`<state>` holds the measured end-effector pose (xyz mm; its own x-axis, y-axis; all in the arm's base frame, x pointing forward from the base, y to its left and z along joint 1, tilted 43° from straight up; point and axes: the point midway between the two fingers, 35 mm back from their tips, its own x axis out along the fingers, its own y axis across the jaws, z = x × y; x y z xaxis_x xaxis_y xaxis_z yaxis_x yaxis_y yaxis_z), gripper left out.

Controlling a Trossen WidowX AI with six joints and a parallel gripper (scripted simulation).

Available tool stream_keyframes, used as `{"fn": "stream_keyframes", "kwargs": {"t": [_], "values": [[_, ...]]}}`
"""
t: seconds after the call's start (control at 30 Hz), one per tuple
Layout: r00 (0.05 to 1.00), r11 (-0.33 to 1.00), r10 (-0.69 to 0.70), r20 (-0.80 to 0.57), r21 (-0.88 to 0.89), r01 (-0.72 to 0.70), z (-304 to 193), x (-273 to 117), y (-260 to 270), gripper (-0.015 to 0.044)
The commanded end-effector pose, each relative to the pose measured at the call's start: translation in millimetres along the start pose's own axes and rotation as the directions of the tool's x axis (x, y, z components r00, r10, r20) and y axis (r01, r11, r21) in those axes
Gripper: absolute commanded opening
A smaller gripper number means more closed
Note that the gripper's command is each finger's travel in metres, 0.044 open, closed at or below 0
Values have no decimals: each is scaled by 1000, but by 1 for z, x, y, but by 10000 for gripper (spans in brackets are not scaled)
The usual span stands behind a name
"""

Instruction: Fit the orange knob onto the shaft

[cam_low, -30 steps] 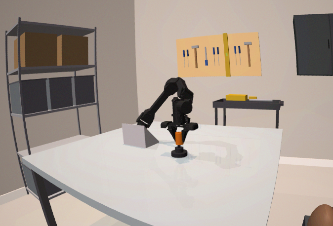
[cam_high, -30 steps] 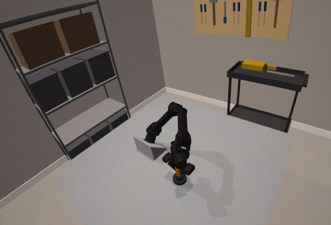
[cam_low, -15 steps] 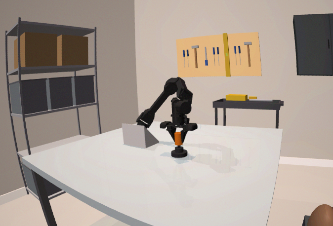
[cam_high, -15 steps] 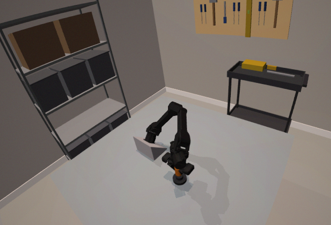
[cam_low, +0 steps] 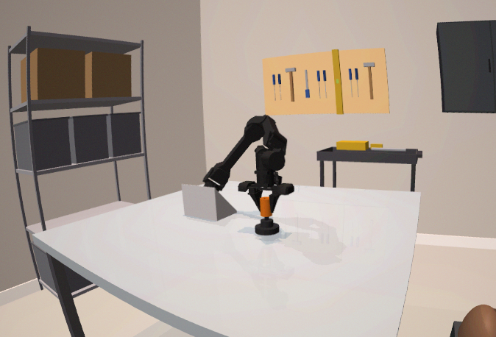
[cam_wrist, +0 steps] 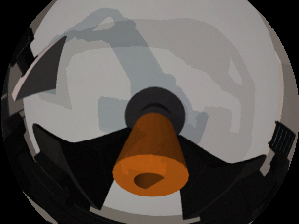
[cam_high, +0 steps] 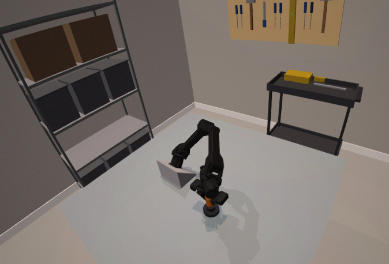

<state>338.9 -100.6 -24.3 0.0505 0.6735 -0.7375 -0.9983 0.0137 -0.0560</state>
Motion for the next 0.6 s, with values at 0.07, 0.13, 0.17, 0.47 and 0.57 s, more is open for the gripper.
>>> {"fn": "stream_keyframes", "kwargs": {"t": [0.07,0.13,0.17,0.47,0.57], "values": [[1000,1000,1,1,-6,-1,0,1,1,0],[1000,1000,1,1,3,-1,0,1,1,0],[1000,1000,1,1,22,-1,0,1,1,0],[1000,1000,1,1,17,-1,0,1,1,0],[1000,1000,1,1,-6,-1,0,1,1,0]]}}
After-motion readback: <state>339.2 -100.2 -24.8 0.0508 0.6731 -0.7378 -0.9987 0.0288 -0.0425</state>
